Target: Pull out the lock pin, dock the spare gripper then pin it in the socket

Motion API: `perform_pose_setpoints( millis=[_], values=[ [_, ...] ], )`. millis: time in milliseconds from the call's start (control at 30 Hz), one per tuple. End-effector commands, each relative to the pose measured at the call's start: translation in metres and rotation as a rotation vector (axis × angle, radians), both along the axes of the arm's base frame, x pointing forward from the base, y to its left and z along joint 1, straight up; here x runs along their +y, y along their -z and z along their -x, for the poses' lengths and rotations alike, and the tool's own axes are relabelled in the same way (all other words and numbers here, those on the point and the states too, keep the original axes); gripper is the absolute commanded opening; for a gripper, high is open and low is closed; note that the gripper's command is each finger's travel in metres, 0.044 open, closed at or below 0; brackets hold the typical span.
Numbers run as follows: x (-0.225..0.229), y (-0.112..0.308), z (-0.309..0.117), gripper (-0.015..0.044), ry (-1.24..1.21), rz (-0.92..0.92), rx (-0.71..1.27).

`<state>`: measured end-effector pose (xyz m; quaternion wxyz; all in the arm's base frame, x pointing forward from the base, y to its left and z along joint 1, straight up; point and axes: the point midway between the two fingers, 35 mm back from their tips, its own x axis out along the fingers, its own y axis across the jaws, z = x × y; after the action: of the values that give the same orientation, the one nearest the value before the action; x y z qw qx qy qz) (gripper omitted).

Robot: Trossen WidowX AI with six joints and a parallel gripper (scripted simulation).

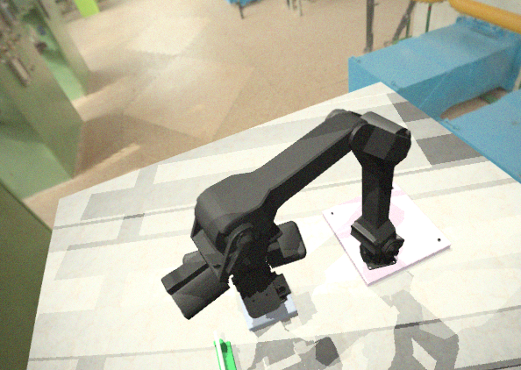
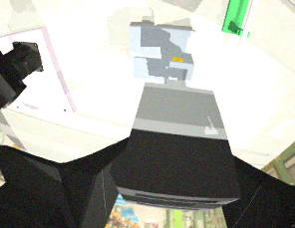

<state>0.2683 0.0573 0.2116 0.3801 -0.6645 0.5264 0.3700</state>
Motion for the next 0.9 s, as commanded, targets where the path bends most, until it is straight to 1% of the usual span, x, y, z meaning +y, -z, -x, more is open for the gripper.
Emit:
perform_pose_setpoints(
  millis=[0,867],
  values=[
    [-0.001,0.004,-0.002,0.0,0.005,0.017,-0.007],
    [0.001,0.04,-0.006,0.0,0.009,0.02,-0.008]
  ],
)
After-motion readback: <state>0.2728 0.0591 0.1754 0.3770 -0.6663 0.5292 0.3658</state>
